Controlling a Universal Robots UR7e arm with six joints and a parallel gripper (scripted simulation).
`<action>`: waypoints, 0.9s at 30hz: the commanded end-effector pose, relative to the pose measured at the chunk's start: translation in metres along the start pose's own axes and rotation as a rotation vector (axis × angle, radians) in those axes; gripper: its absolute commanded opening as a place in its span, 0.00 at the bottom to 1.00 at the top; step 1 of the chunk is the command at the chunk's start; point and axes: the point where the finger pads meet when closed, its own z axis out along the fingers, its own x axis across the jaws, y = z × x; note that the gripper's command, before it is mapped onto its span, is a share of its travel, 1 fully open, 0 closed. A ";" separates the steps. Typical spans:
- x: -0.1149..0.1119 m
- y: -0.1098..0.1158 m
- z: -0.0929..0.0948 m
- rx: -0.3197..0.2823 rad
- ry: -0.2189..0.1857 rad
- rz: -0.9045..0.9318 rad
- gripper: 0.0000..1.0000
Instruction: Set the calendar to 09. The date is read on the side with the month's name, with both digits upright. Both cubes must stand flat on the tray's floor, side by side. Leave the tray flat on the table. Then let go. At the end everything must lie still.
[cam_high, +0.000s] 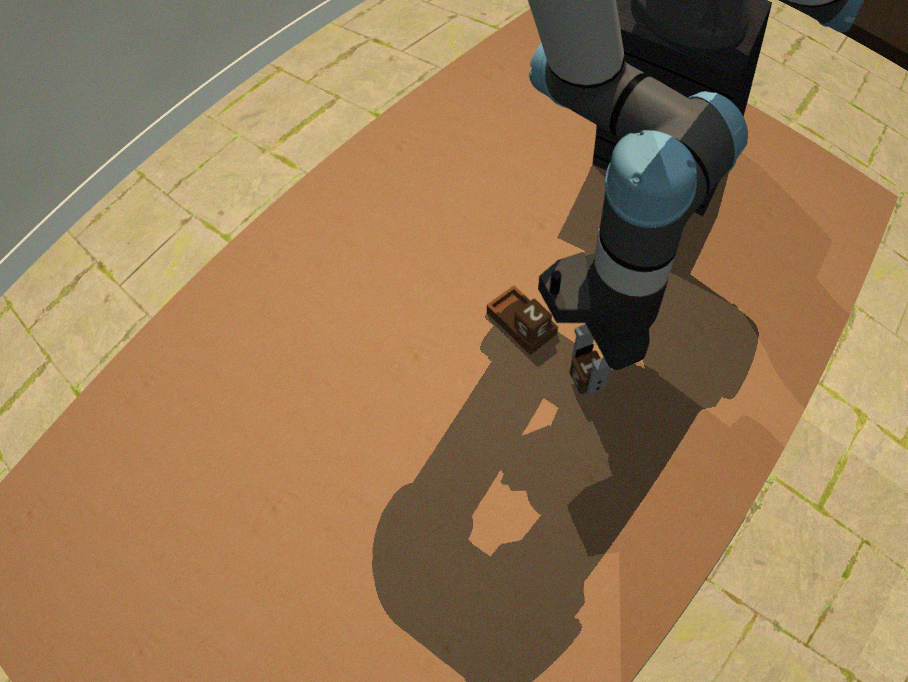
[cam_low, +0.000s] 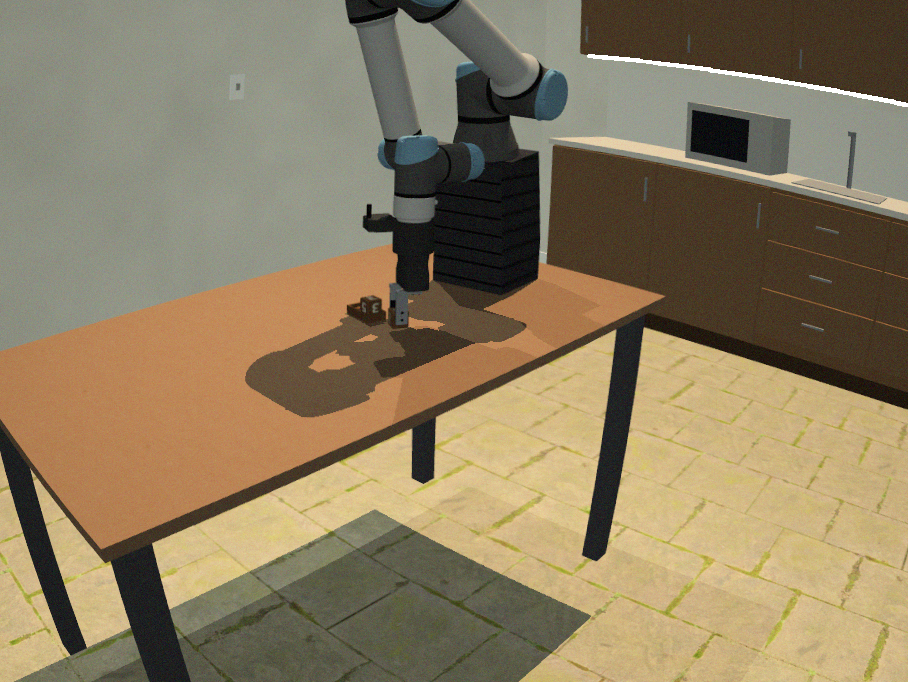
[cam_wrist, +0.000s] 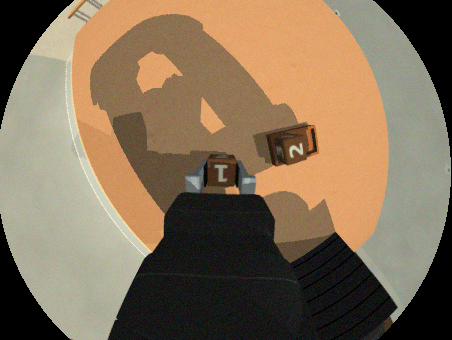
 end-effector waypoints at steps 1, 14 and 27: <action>0.000 0.000 -0.005 0.002 -0.001 0.000 0.60; 0.000 0.000 -0.051 0.002 -0.001 0.000 0.60; 0.000 0.000 -0.081 0.002 -0.001 0.000 0.60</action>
